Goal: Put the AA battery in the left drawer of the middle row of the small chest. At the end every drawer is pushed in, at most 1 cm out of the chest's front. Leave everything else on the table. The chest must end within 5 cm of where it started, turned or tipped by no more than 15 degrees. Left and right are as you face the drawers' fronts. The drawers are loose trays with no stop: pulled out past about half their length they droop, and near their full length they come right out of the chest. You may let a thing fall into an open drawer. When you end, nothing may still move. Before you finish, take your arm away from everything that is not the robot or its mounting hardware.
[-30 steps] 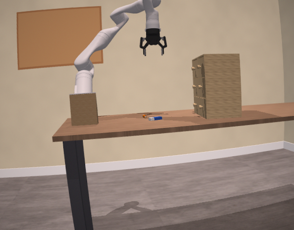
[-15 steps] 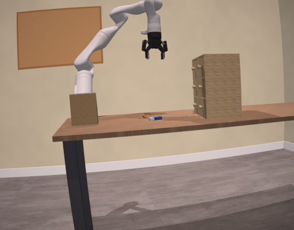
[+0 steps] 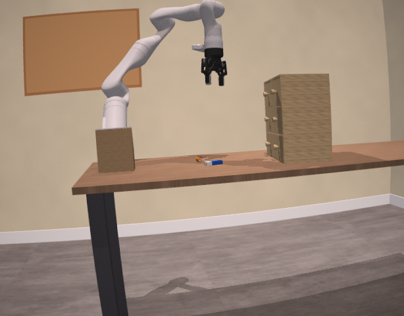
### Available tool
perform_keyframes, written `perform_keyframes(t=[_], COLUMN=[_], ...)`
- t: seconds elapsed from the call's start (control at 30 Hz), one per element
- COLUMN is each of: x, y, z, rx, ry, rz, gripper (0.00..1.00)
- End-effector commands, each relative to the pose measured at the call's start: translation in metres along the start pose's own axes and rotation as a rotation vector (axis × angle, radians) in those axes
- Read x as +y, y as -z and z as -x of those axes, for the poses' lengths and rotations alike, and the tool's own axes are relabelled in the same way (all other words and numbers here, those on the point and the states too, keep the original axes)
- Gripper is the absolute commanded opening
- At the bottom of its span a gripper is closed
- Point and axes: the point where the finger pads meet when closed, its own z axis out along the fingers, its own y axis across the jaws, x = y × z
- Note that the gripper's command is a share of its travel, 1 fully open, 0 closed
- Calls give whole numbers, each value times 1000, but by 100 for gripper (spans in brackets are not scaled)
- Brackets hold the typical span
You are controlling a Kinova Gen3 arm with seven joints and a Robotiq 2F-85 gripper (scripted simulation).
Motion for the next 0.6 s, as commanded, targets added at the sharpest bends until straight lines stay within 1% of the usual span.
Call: perform_keyframes(t=[0.0,0.03,0.1,0.33,0.57], x=[-2,-2,-2,2,5], y=[-1,-2,-2,-7,-12], z=[2,3,3,4,4], rx=[-12,-12,-12,-16,-18], ry=[96,126,126,315,462], rz=[-1,-1,-1,-1,-2], gripper=[100,100,100,100,100])
